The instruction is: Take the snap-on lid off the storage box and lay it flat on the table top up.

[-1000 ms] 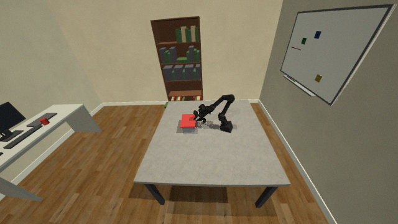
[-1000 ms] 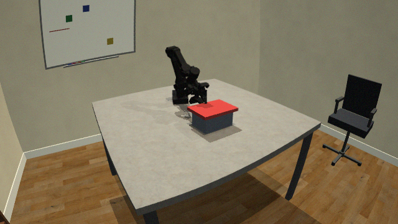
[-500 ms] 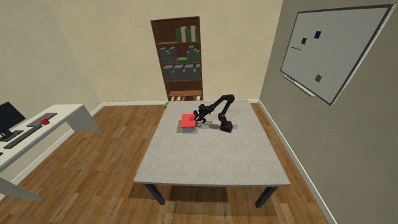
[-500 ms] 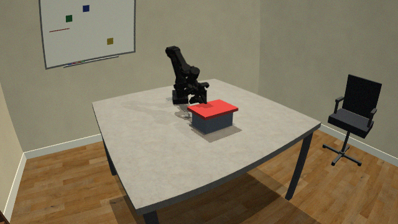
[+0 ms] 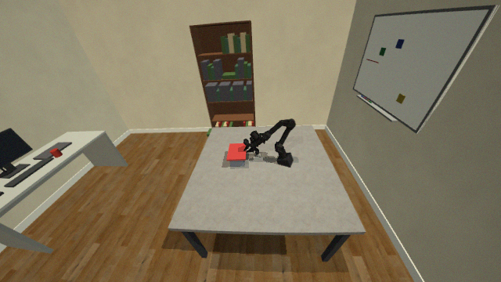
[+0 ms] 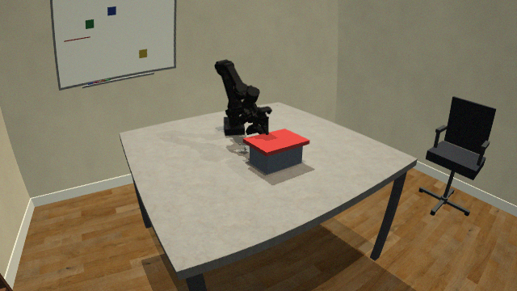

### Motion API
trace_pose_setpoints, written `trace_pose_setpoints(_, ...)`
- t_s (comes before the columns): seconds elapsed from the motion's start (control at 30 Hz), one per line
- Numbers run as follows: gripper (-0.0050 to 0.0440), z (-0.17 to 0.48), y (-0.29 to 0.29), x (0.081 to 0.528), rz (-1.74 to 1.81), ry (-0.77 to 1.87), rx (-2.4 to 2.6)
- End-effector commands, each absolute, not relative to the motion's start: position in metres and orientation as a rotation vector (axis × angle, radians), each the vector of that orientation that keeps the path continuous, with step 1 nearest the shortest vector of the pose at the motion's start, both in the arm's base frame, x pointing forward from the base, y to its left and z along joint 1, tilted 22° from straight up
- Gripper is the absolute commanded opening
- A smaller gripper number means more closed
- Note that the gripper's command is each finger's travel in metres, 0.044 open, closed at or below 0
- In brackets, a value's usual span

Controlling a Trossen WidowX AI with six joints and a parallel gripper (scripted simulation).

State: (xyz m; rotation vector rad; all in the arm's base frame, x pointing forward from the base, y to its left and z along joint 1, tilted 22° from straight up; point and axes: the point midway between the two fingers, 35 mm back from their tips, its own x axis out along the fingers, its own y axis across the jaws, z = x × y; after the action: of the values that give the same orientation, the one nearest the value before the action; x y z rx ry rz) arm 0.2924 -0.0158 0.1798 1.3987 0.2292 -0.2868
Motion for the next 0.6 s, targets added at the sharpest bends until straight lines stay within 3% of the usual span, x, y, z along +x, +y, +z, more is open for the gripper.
trace_pose_setpoints(0.0, -0.0035, 0.1817, -0.0155, 0.2917, -0.287, 0.229, 1.399)
trace_pose_setpoints(0.57, -0.0050, 0.1845, -0.0150, 0.2897, -0.287, 0.229, 1.399)
